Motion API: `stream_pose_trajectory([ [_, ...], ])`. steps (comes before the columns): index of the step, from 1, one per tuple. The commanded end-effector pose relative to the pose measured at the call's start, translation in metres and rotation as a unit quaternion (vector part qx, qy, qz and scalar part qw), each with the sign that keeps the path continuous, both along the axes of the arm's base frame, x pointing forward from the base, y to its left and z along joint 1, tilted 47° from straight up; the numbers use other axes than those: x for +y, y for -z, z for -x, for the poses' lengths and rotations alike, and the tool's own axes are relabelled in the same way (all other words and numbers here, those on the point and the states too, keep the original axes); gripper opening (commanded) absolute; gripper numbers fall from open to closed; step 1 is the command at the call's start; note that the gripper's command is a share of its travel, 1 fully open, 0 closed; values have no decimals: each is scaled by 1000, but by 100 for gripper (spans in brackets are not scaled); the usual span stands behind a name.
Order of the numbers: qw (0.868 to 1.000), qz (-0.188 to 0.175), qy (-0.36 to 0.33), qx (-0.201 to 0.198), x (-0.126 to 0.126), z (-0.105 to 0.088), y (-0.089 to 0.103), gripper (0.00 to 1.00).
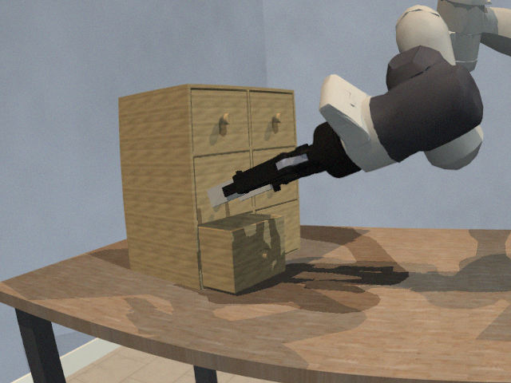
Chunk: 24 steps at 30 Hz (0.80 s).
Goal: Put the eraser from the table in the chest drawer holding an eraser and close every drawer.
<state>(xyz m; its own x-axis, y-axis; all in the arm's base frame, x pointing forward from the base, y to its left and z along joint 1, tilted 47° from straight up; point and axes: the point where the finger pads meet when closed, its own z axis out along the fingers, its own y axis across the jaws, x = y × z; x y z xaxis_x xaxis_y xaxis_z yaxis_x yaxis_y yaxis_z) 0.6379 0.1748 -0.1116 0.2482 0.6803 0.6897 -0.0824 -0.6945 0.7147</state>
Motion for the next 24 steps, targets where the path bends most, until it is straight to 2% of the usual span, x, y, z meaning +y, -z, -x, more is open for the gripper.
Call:
stream_pose_trajectory([
  [1,1000,2,0,1,1,1,1,100],
  [16,1000,2,0,1,1,2,1,100],
  [24,1000,2,0,1,2,17,2,100],
])
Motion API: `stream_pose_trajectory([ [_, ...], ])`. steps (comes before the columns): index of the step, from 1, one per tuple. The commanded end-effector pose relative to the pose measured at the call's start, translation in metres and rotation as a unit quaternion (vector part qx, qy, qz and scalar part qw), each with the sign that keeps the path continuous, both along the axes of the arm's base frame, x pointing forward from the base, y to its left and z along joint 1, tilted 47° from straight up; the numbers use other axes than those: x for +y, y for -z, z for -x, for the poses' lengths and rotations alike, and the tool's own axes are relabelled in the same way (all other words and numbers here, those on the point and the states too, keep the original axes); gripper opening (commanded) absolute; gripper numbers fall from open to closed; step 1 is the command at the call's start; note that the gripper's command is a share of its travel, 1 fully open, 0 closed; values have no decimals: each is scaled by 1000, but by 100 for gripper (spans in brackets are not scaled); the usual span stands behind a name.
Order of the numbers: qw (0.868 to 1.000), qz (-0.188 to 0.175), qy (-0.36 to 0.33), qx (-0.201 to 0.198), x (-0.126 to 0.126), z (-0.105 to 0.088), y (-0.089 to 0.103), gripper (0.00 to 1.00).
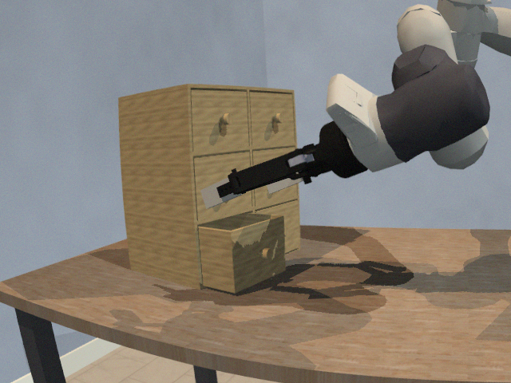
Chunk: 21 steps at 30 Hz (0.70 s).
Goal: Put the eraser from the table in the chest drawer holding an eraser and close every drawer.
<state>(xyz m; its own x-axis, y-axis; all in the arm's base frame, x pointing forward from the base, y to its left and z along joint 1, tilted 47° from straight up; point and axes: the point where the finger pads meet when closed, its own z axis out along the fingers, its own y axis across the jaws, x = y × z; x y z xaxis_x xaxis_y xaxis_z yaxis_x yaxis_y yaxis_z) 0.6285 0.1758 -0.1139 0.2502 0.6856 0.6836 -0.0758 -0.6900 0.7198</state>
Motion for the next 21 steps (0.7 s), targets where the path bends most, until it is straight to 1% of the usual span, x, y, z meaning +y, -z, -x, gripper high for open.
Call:
stream_pose_trajectory([
  [1,1000,-1,2,-2,1,10,0,100],
  [3,1000,-1,2,-2,1,10,0,100],
  [6,1000,-1,2,-2,1,21,1,100],
  [12,1000,-1,2,-2,2,51,3,100],
  [18,1000,-1,2,-2,3,88,7,100],
  [20,1000,-1,2,-2,3,88,7,100],
  [21,1000,-1,2,-2,3,94,7,100],
])
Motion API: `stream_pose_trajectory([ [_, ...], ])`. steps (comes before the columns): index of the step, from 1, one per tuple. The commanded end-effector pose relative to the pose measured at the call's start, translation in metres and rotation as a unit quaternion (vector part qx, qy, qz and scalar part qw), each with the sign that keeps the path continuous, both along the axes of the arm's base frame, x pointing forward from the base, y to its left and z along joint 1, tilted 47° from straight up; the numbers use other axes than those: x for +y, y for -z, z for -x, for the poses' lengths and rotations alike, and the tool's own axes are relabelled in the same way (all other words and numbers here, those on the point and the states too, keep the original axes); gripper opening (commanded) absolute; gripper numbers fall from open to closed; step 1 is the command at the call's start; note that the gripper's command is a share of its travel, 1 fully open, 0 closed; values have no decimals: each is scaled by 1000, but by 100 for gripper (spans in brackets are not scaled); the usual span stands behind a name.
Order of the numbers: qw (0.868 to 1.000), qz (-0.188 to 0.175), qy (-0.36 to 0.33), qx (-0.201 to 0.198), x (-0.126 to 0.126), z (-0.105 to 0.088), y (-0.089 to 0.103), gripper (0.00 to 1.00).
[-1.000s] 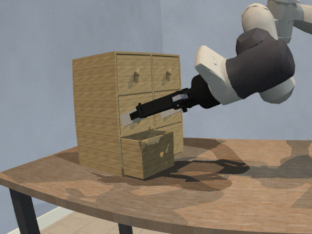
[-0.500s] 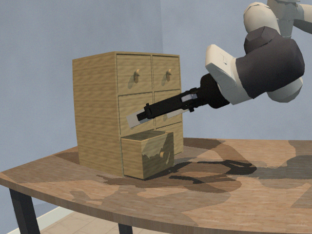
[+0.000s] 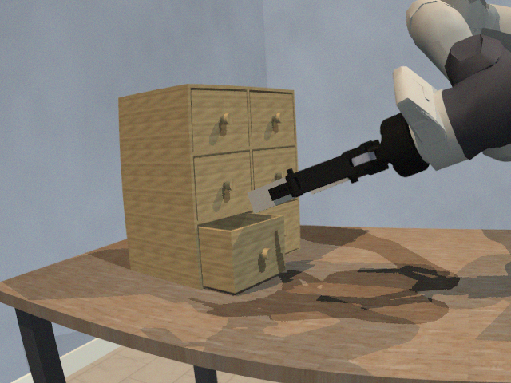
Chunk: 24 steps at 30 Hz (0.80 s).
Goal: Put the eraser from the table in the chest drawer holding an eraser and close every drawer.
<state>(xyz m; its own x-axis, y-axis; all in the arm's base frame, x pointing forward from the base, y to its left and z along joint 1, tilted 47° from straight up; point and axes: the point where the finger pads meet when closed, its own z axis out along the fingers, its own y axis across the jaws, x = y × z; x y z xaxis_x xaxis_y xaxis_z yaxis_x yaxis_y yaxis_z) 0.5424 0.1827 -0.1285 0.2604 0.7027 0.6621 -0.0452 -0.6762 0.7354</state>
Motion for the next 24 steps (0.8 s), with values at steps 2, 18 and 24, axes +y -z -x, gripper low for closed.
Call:
stream_pose_trajectory([
  [2,1000,-11,8,-17,-3,21,-6,100],
  [18,1000,-11,8,-17,-2,77,-1,100],
  [24,1000,-11,8,-17,-2,80,-1,100],
])
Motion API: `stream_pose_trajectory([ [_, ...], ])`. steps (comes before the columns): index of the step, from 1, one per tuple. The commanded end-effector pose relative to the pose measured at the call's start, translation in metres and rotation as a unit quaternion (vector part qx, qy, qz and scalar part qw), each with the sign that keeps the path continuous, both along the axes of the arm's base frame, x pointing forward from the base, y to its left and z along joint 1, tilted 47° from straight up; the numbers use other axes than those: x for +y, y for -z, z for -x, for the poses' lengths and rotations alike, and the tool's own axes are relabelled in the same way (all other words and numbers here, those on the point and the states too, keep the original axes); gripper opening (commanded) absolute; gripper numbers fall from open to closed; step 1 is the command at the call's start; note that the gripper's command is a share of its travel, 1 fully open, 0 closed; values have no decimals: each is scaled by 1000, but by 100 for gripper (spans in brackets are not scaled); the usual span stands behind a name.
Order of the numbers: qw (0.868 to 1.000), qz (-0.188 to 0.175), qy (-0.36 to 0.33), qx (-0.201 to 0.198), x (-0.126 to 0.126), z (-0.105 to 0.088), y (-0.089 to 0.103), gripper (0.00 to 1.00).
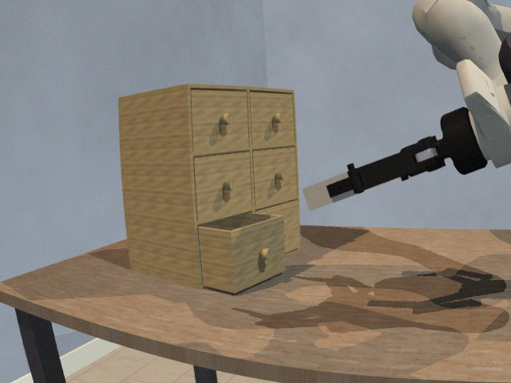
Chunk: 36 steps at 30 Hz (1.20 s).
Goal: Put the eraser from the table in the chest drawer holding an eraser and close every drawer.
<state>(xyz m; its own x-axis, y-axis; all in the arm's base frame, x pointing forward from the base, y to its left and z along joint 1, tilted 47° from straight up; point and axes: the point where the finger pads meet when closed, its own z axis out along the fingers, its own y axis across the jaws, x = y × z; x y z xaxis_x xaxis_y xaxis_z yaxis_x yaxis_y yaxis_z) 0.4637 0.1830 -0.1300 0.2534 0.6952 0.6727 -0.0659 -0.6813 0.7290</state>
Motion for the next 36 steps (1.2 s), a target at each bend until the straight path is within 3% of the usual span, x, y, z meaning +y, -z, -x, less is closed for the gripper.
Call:
stream_pose_trajectory([
  [1,1000,-7,4,-7,-2,1,-3,100],
  [13,1000,-8,15,3,-1,1,-3,100],
  [26,996,-14,72,58,2,2,-7,100],
  [31,988,-19,117,100,5,2,-10,100],
  [36,972,-24,174,155,9,3,-13,100],
])
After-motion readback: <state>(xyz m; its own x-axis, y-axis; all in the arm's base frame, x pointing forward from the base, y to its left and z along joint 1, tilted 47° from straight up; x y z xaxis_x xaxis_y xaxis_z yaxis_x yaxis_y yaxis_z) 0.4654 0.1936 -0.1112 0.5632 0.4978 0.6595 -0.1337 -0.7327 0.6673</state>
